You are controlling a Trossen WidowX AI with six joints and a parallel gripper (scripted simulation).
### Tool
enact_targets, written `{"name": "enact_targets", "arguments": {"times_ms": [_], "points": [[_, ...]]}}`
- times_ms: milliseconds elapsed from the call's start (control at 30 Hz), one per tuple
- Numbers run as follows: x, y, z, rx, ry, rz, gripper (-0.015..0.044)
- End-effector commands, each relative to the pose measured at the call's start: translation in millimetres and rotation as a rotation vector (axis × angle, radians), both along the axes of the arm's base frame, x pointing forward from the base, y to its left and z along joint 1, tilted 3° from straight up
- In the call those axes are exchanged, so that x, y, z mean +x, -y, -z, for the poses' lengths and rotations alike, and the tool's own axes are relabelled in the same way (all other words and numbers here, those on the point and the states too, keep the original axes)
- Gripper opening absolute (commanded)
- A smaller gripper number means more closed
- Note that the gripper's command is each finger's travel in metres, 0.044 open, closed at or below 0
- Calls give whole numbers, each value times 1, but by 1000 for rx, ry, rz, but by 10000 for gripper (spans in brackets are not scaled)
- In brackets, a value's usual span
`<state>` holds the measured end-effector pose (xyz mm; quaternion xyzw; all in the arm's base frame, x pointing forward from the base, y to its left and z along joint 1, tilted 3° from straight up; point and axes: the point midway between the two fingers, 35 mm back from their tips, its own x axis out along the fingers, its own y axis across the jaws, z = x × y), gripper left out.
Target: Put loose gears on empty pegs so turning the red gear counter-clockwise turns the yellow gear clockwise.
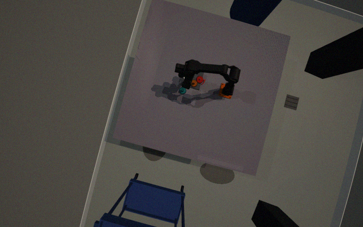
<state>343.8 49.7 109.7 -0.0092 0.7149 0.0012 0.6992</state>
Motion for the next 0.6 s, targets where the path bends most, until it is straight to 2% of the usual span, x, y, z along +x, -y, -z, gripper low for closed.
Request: {"name": "enact_targets", "arguments": {"times_ms": [0,333,567], "points": [[1,0,0,-3,2,-38,0],[0,0,12,2,-1,-280,0],[1,1,22,3,-2,-306,0]]}}
